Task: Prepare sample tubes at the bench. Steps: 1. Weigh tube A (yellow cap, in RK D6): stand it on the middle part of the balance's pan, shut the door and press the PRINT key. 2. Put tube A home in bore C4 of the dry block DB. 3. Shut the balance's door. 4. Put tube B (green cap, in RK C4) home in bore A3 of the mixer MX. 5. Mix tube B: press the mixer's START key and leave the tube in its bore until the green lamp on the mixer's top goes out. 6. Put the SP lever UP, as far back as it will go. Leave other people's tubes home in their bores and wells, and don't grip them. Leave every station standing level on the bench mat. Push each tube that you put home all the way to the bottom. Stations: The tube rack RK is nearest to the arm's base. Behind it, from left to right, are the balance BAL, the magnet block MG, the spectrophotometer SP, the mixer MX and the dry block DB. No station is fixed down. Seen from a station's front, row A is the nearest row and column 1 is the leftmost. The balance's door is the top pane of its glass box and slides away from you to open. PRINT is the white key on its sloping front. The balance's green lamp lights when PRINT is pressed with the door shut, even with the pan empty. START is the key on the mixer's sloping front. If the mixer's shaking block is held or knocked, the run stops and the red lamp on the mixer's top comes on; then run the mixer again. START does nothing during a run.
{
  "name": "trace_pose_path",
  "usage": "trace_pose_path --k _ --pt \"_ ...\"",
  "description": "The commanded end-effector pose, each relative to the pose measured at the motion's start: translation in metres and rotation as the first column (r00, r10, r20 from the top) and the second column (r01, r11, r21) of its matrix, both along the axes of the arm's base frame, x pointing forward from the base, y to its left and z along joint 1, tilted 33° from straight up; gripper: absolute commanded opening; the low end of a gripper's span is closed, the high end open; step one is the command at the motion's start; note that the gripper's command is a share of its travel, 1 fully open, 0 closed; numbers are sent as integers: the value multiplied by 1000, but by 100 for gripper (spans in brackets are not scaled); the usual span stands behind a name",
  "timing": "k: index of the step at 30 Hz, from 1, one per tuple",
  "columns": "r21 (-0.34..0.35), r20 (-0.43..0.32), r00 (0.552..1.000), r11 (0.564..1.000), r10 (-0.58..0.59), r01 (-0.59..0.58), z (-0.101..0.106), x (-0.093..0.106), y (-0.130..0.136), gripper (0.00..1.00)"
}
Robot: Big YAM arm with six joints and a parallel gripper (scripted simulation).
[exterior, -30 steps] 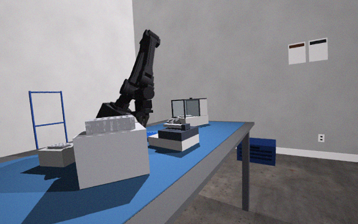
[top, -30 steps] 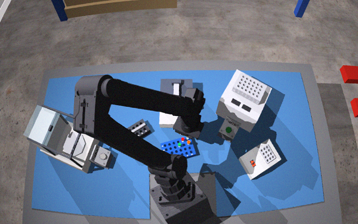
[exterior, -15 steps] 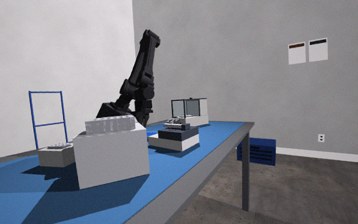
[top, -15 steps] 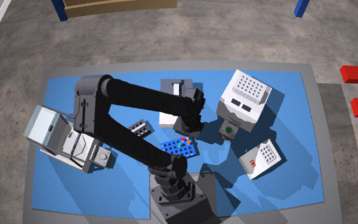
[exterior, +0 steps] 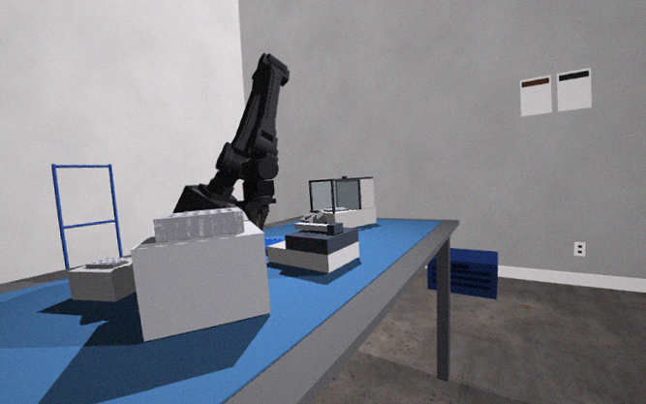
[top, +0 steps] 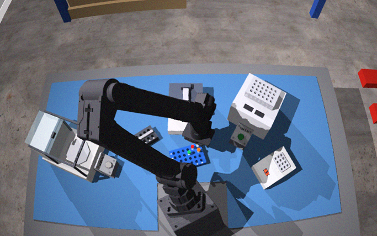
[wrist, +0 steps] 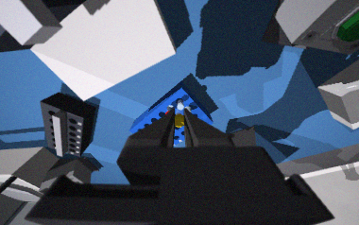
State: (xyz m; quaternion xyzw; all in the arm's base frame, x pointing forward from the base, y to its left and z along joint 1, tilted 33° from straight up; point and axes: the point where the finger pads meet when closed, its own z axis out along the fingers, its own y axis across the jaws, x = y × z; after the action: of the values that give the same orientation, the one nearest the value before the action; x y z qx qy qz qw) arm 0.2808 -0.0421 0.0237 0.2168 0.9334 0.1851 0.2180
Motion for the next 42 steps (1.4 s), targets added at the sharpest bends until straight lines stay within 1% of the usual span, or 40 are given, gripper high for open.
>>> trace_pose_path --k 1,3,4,7,8,11,12,15,18,23,28,30,32,37,38,42 --pt "-2 -9 1000 1000 0 0 1 2 -6 9" --pt "-2 -9 1000 1000 0 0 1 2 -6 9" --pt "-6 8 1000 1000 3 -3 4 4 -3 9" --pt "-6 8 1000 1000 3 -3 4 4 -3 9" --pt "-10 21 1000 1000 5 -5 18 13 3 9" --pt "-7 23 1000 1000 4 -4 23 10 1 9" --pt "-11 26 1000 1000 -11 11 24 9 -5 9" --pt "-12 19 1000 1000 1 -1 24 2 -4 9" --pt "-18 31 1000 1000 1 -1 34 4 -8 9" --pt "-16 27 1000 1000 1 -1 36 0 -8 9" --pt "-20 33 999 1000 1 -1 46 -2 -12 9" --pt "-12 14 1000 1000 1 -1 38 -10 -8 9" --pt "0 -11 1000 1000 10 -11 31 -13 -4 9" --pt "-3 -6 1000 1000 12 -12 32 -13 -4 9" --pt "-8 11 1000 1000 3 -3 37 -8 -6 9" --pt "-8 11 1000 1000 3 -3 37 -8 -6 9"
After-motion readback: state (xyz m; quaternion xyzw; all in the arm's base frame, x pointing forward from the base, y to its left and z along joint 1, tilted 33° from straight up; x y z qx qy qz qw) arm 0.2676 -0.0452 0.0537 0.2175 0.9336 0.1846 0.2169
